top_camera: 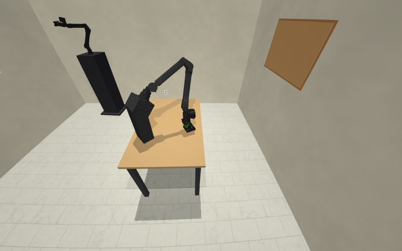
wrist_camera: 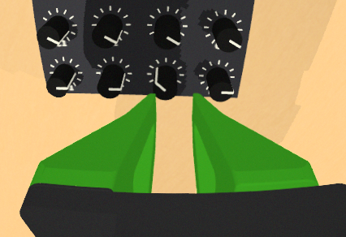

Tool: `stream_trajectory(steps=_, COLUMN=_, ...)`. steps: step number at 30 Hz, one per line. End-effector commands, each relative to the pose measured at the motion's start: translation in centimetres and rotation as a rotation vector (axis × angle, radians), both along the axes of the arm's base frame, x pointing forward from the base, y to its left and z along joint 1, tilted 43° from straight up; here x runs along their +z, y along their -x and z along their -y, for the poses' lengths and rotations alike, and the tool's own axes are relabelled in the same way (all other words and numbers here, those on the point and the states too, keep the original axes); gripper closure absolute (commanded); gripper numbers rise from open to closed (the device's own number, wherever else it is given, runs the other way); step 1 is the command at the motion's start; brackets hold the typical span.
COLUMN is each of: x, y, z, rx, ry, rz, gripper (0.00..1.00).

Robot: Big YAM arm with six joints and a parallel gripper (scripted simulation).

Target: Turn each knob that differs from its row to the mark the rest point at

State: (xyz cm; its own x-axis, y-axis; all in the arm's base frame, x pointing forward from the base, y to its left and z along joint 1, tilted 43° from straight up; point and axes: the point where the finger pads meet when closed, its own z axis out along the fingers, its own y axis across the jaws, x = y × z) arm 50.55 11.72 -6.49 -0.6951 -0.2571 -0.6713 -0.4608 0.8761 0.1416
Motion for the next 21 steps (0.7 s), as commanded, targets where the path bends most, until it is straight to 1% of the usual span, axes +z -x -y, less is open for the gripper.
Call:
stream_trajectory(steps=1, x=-0.8, y=0.7, z=0.0, rx=-0.004, ry=-0.002, rz=-0.013, gripper=0.82)
stream_trajectory(steps=12, x=-0.7, y=0.7, z=0.0, rx=-0.003, ry=-0.002, rz=-0.011, gripper=0.82)
stream_trajectory(steps=18, x=-0.4, y=-0.2, z=-0.7, rx=0.001, ry=-0.006, rz=0.003, gripper=0.82)
stream_trajectory(steps=21, x=-0.6, y=-0.4, z=-0.8, rx=0.001, ry=-0.006, rz=0.003, gripper=0.82)
